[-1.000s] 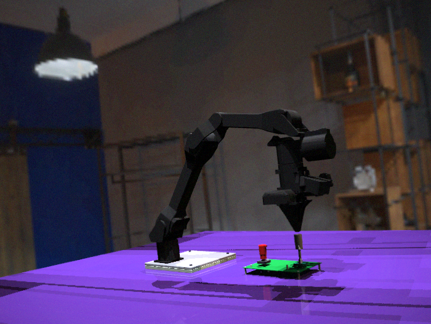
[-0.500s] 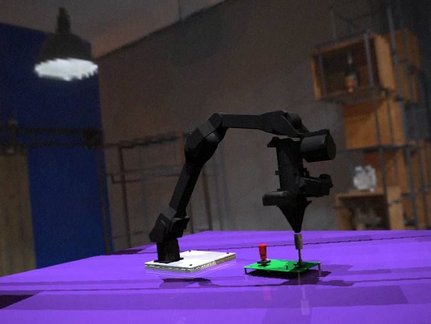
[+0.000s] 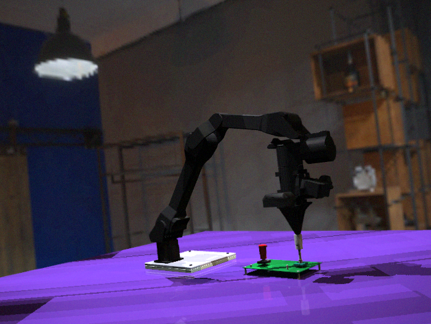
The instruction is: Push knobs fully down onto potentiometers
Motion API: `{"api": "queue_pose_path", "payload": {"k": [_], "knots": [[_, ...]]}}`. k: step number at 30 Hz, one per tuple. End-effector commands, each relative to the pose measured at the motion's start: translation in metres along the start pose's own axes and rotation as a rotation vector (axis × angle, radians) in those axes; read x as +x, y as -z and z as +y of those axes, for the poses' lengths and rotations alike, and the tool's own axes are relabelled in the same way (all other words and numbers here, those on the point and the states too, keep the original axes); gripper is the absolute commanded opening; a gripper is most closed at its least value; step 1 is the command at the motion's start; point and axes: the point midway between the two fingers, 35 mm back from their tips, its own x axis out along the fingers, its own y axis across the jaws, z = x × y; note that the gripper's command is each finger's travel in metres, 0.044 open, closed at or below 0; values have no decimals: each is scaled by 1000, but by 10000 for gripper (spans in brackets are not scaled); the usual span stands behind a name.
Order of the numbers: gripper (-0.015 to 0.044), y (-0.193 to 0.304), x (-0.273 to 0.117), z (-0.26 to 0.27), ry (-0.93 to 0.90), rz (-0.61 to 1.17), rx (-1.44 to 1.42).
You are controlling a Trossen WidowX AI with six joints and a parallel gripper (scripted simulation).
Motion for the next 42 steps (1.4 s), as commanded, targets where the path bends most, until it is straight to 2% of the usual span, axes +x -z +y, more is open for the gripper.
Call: {"api": "queue_pose_path", "payload": {"k": [1,42], "knots": [[0,0,0,-1,6,-1,1],[0,0,16,-1,6,-1,1]]}}
